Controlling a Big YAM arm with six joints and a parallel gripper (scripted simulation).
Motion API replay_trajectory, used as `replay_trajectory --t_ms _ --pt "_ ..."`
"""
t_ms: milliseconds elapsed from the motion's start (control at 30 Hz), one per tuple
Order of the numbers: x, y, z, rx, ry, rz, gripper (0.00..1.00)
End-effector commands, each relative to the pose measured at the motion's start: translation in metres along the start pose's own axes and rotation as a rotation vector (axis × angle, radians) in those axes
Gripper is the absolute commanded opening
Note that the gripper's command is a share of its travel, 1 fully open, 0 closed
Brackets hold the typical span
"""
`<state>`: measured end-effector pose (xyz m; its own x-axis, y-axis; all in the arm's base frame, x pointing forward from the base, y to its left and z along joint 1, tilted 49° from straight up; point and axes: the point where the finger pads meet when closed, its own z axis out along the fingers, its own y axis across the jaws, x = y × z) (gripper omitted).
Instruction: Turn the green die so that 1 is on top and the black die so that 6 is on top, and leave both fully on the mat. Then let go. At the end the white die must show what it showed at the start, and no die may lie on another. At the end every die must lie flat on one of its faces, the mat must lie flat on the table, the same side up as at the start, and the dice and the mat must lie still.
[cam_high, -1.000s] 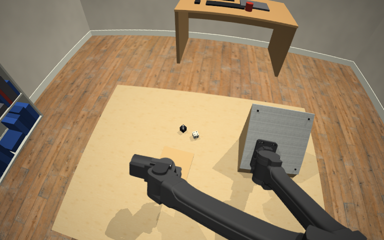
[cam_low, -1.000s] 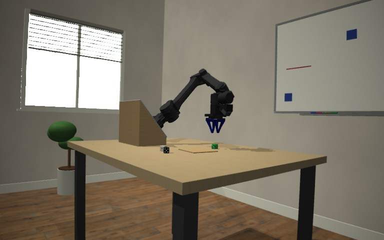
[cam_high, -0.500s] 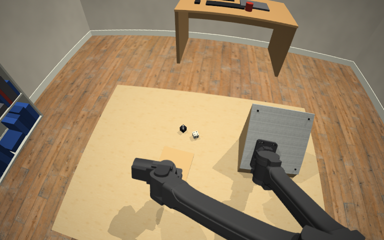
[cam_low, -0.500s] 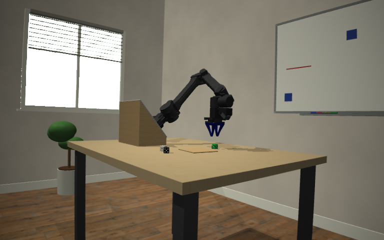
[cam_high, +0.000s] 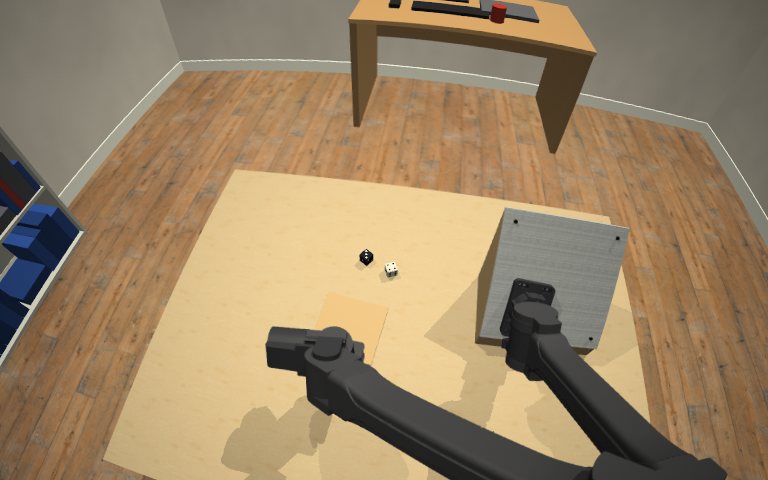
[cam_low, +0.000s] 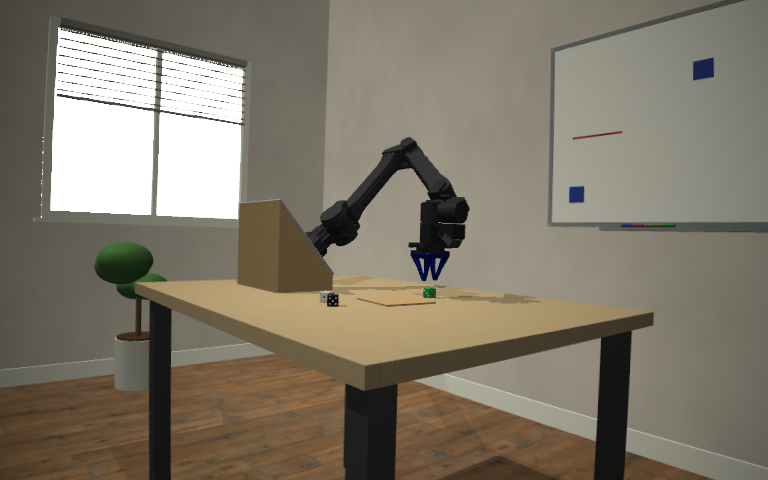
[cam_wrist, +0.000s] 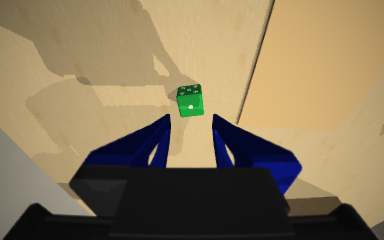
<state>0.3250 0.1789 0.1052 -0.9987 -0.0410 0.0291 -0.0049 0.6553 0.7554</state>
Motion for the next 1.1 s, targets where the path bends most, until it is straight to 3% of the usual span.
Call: replay_trajectory --t_ms 0,1067 --pt "-0.002 0.000 0.005 0.003 0.000 0.015 0.39" --pt "-0.003 0.003 0.013 0.001 -0.004 0.011 0.39"
